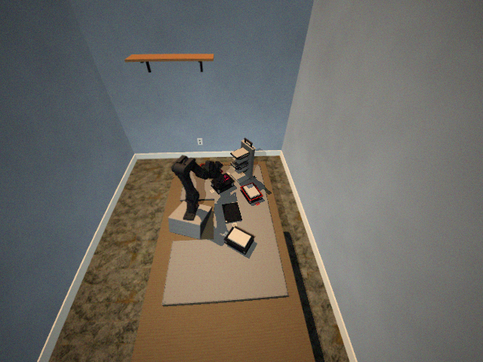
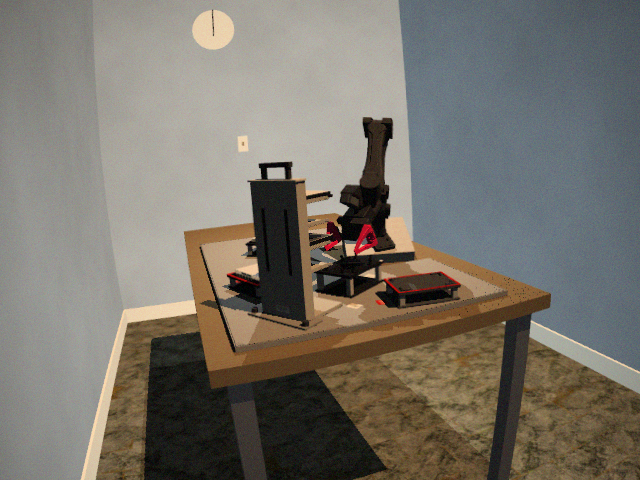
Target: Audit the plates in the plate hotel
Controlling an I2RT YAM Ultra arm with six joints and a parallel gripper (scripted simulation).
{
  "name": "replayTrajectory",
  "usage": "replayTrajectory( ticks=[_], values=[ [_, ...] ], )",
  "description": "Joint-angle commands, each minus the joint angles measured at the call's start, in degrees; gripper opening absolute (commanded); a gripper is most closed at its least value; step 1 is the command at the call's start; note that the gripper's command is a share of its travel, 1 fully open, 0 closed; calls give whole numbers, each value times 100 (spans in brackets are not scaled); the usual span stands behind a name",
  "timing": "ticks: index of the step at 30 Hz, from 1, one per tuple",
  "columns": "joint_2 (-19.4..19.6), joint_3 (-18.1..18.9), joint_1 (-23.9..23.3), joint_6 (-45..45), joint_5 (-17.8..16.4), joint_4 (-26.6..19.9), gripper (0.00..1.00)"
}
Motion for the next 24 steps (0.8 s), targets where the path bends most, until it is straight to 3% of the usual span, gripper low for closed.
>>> replayTrajectory(
  ticks=[1, 24],
  values=[
    [160, 204, -108, -58, -84, 241, 100],
    [129, 113, -68, -25, -69, 212, 100]
  ],
)
